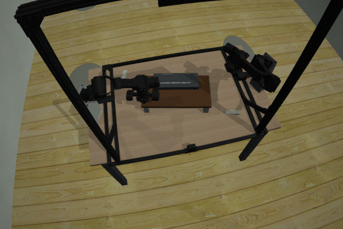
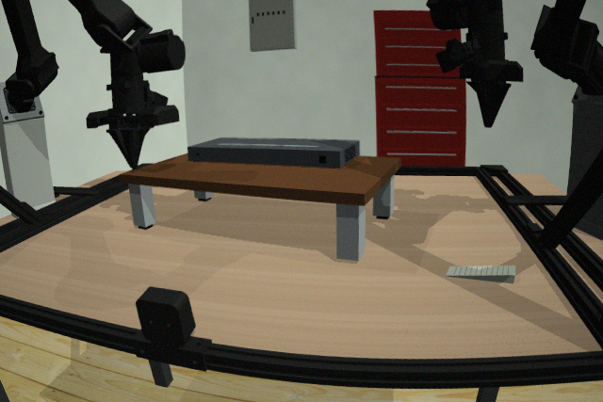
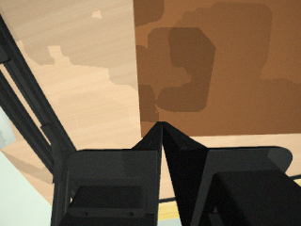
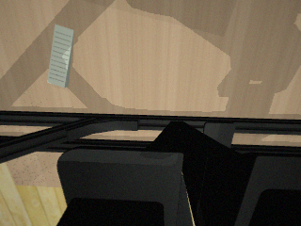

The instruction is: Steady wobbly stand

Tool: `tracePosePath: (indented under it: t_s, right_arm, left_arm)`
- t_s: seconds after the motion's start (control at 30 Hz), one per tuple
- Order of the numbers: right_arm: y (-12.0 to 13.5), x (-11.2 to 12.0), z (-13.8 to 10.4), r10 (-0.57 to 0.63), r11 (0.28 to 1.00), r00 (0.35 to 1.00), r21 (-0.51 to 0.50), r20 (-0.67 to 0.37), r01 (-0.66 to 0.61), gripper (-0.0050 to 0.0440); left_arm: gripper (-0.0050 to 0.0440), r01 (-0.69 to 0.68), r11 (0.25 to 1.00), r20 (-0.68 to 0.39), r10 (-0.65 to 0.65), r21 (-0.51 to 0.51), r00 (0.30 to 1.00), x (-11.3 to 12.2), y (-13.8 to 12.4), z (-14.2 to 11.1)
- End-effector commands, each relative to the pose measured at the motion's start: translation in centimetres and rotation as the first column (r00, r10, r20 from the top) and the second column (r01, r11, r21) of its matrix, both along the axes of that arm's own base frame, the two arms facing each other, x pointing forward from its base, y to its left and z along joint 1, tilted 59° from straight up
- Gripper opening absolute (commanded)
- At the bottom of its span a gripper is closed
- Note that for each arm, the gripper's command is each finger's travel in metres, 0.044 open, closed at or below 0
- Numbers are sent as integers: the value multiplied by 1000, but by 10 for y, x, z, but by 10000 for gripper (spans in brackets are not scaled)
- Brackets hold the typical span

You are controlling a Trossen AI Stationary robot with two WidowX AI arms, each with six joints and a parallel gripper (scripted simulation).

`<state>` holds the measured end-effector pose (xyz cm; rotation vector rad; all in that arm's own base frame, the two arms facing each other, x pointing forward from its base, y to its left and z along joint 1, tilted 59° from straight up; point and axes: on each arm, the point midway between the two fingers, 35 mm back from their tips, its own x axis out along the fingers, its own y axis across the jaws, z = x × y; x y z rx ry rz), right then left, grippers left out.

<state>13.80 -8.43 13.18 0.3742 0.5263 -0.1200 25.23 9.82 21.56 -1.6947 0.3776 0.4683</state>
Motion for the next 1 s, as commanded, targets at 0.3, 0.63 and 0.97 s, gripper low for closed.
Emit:
tracePosePath:
  t_s: [0.3, 0.63, 0.97]
  right_arm:
    - [0, 0, 0, 0, 1000, 1000, 0, 0, 0, 0]
    - [0, 0, 0, 0, 1000, 1000, 0, 0, 0, 0]
    - [0, 0, 0, 0, 1000, 1000, 0, 0, 0, 0]
  left_arm:
    - [0, -5, 1000, -3, 5, -2, 1000, 14, 1, -9]
    - [0, -5, 1000, -3, 5, -2, 1000, 14, 1, -9]
    - [0, -5, 1000, -3, 5, -2, 1000, 16, 1, -10]
